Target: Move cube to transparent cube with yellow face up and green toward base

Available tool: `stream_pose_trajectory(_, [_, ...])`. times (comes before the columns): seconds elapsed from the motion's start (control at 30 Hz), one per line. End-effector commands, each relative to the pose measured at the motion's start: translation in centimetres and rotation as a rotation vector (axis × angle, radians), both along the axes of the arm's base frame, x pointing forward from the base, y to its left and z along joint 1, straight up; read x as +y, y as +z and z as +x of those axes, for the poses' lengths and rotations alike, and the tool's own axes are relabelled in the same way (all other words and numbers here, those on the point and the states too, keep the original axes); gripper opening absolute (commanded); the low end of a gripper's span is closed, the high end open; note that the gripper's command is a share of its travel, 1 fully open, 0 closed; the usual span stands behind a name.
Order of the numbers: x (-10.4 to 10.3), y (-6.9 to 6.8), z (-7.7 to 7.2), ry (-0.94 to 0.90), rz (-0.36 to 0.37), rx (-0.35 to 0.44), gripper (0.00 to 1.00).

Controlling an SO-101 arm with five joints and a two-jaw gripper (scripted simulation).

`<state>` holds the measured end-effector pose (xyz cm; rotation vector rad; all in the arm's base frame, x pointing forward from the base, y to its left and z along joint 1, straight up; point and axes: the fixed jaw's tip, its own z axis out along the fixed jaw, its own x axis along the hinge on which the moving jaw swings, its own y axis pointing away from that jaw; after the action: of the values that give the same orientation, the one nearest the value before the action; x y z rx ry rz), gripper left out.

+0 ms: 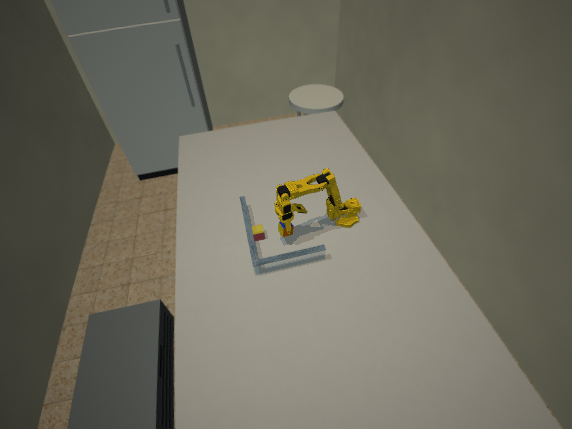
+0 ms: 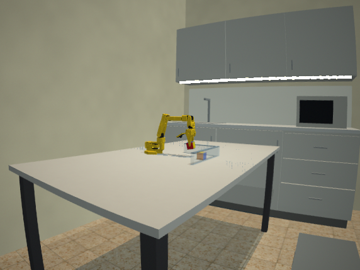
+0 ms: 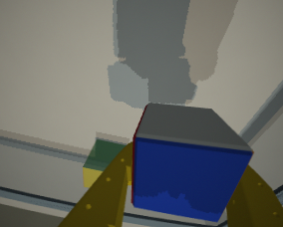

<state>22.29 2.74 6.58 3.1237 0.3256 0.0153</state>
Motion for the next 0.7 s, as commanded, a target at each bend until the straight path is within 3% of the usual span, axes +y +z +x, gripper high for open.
stream_pose_trajectory(0.0, [-0.01,1.06,0.45,0.000,0.010,-0.054,0.22])
stream_pose_trajectory(0.67, [-0.06,0.86,0.28,0.004,0.007,-0.040,0.22])
